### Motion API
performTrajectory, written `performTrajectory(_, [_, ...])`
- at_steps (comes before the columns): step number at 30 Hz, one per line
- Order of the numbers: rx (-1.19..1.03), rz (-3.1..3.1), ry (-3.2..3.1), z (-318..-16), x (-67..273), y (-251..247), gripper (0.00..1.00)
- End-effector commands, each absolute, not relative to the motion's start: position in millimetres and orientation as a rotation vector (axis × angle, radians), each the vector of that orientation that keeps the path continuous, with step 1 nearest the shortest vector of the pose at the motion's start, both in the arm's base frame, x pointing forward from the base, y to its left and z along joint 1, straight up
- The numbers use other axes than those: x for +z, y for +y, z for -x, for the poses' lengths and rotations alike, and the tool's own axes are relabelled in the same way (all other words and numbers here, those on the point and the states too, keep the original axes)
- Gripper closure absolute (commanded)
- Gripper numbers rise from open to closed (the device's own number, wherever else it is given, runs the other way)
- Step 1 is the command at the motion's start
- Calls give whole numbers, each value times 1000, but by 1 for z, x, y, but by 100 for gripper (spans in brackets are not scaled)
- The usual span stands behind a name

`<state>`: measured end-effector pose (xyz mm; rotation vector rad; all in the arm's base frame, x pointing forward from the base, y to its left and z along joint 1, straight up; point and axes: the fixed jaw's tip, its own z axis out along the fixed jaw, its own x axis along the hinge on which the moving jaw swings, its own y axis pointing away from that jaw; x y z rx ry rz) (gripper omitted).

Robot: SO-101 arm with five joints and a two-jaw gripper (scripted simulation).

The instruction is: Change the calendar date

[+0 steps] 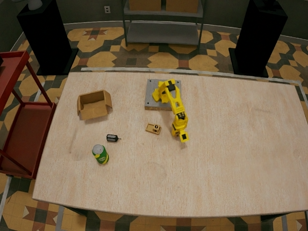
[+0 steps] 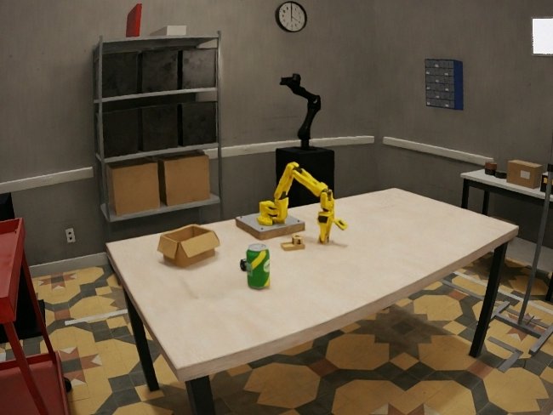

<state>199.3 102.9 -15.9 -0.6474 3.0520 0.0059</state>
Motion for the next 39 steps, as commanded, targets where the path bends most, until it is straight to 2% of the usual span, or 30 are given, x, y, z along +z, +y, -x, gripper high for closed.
performTrajectory(1, [2, 657, 3067, -196, -20, 100, 100])
performTrajectory(10, [2, 657, 3067, -197, -14, 101, 100])
performTrajectory(28, [2, 657, 3067, -196, 27, 103, 100])
performTrajectory(39, [2, 658, 3067, -195, 30, 103, 100])
